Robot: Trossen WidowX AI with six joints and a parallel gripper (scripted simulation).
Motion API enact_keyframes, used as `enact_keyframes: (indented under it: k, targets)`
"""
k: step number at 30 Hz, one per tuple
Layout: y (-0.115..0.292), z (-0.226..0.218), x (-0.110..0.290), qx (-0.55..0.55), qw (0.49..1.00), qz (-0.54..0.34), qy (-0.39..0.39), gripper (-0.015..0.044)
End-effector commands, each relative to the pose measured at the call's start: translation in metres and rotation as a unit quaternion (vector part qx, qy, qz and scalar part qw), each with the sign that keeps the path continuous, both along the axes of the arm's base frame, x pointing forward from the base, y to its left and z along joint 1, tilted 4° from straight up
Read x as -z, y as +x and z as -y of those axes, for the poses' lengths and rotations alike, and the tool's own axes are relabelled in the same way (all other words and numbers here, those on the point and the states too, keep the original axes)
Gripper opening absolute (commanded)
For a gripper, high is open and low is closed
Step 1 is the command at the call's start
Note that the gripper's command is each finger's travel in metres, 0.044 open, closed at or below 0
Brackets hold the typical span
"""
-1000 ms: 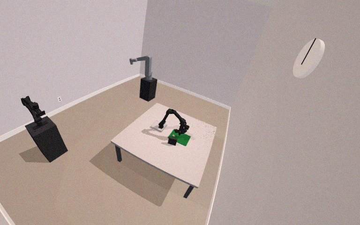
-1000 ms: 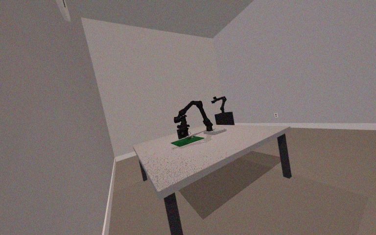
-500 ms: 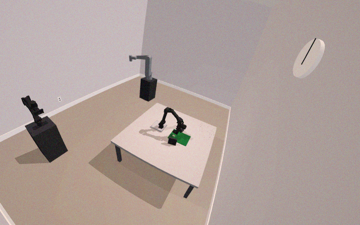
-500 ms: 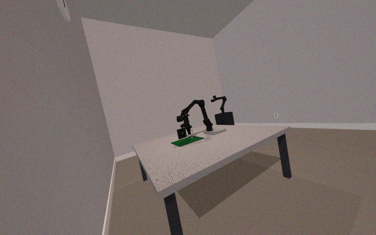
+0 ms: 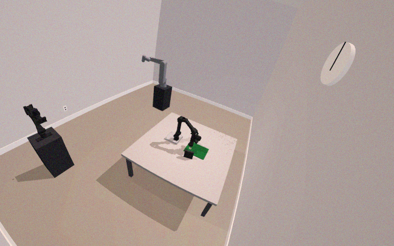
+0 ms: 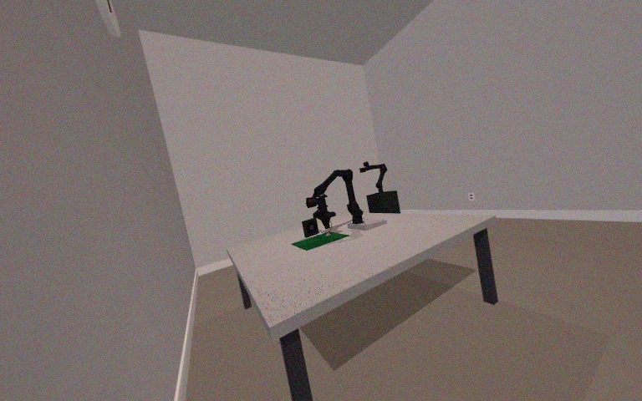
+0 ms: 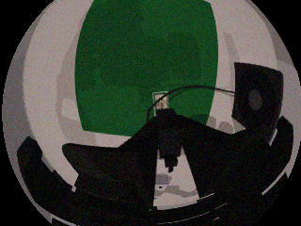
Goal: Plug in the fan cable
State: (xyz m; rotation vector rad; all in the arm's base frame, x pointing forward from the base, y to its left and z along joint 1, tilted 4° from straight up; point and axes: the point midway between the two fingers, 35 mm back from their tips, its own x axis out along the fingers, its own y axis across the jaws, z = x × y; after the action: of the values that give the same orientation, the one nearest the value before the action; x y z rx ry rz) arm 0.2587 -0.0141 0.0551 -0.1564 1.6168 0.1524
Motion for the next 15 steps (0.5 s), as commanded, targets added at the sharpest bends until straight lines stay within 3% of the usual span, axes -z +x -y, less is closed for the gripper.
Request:
enact_keyframes:
  k: [1,15]
  targets:
    - [-0.0037,0.0016,0.0,-0.016,1.0,0.002,-0.001,0.0]
    - [0.0057,0.0002,-0.0019,-0.02,1.0,0.002,-0.001,0.0]
